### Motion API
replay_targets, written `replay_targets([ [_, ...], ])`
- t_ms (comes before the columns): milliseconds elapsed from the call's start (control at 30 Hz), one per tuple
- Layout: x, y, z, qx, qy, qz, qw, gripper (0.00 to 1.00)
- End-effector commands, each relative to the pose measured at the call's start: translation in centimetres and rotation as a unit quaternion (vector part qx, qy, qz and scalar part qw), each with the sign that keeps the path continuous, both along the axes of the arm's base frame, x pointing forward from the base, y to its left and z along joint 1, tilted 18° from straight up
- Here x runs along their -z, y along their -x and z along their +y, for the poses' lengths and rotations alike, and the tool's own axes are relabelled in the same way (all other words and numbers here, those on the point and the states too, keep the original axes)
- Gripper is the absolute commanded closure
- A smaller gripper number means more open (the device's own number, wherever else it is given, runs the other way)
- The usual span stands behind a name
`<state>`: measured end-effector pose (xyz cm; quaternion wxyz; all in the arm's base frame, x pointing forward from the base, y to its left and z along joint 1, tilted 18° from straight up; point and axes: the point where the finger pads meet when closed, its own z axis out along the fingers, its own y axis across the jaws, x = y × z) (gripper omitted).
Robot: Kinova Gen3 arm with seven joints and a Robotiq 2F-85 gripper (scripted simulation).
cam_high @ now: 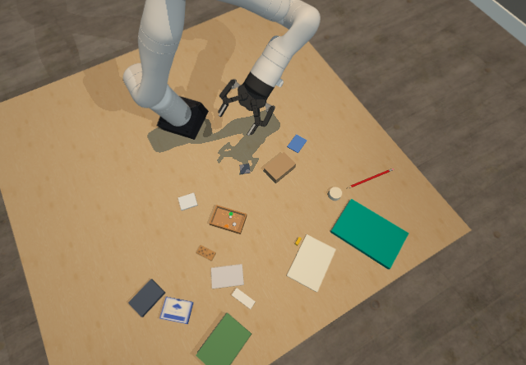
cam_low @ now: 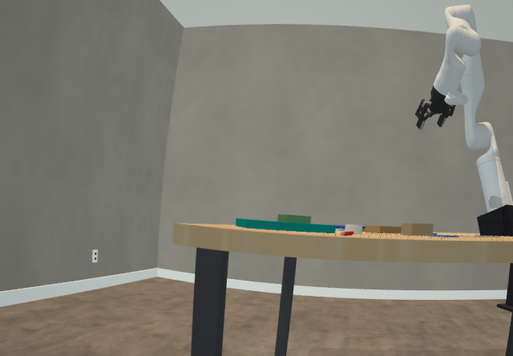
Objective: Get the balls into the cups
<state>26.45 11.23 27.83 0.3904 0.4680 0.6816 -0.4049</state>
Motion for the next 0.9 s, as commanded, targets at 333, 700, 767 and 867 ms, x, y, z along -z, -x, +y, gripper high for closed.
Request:
replay_targets([
  [333,-0.03,0.0,0.02,0.0,0.0,0.0,1.0,0.0],
  [700,0.09,-0.05,-0.06,0.001,-0.003,0.0,1.0,0.0],
  [767,0.28,-0.13,-0.19,0.004,-0.006,-0.001,1.0,0.0],
  [867,0.8,-0.35,-0.54,0.011,-0.015,-0.002,1.0,0.0],
])
